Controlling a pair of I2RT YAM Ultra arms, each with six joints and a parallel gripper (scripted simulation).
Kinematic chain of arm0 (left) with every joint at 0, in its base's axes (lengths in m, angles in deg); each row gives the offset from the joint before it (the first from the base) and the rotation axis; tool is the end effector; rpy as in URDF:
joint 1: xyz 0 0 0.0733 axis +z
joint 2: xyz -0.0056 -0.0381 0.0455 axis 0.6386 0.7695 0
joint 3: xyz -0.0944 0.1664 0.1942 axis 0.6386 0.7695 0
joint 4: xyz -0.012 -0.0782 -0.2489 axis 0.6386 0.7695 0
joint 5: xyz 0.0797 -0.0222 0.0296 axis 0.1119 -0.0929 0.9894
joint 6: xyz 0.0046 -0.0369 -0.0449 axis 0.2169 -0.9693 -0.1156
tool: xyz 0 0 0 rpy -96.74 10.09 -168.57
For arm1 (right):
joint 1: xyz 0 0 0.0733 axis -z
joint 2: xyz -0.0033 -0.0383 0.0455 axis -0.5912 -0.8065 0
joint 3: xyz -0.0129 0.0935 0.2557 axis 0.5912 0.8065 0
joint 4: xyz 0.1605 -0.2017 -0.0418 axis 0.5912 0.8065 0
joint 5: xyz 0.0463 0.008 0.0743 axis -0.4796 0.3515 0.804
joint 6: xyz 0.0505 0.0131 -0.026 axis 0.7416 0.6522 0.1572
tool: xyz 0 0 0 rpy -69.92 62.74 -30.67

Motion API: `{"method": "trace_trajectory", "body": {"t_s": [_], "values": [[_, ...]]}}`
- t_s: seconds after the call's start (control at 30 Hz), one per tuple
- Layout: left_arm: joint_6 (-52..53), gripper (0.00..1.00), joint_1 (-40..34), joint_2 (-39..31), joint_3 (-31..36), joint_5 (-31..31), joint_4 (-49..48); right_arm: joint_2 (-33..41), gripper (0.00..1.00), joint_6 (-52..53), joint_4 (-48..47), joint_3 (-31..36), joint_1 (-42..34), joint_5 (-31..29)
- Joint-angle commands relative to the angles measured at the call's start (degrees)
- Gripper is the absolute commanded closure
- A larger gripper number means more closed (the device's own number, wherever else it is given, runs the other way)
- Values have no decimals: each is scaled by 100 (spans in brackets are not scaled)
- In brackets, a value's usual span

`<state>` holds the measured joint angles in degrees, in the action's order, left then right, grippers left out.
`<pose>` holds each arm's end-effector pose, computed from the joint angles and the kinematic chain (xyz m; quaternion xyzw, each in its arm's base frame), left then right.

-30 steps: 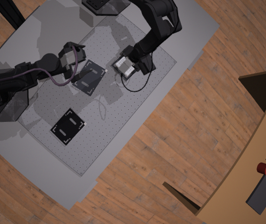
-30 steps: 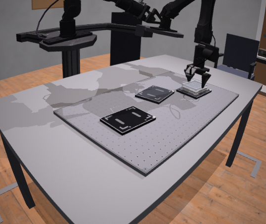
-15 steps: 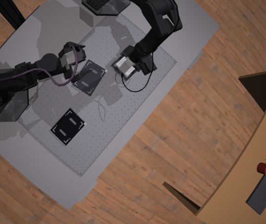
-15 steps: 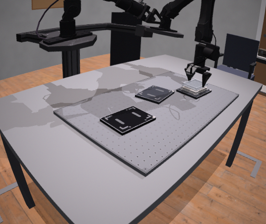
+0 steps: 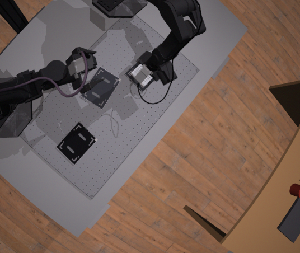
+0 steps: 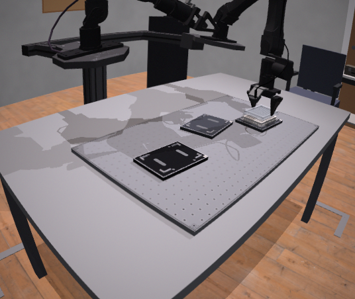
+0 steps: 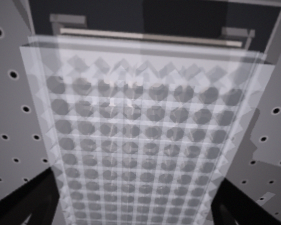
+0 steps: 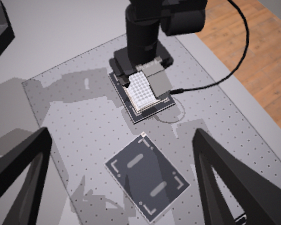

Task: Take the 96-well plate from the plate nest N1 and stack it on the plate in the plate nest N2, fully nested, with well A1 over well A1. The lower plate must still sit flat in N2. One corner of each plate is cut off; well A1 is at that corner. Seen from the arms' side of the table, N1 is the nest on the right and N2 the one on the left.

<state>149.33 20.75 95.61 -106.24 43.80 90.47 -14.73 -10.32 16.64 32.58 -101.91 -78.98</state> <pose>0.3045 -0.0986 -0.0713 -0.7267 -0.6845 -0.0566 0.0122 0.1086 0.2350 0.1198 -0.4508 0.7258 0.2517 0.4547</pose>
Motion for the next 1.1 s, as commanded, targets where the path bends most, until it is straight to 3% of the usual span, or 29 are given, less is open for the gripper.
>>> {"method": "trace_trajectory", "body": {"t_s": [0.0,0.7,1.07], "values": [[-38,21,-63,-194,100,-23,69,-22,0,31,-156,-2,-31,-36],[78,21,62,519,-162,-5,-395,-22,0,31,-156,-2,-31,-36],[-8,21,-3,198,-241,-2,31,-22,0,31,-156,-2,-31,-36]]}}
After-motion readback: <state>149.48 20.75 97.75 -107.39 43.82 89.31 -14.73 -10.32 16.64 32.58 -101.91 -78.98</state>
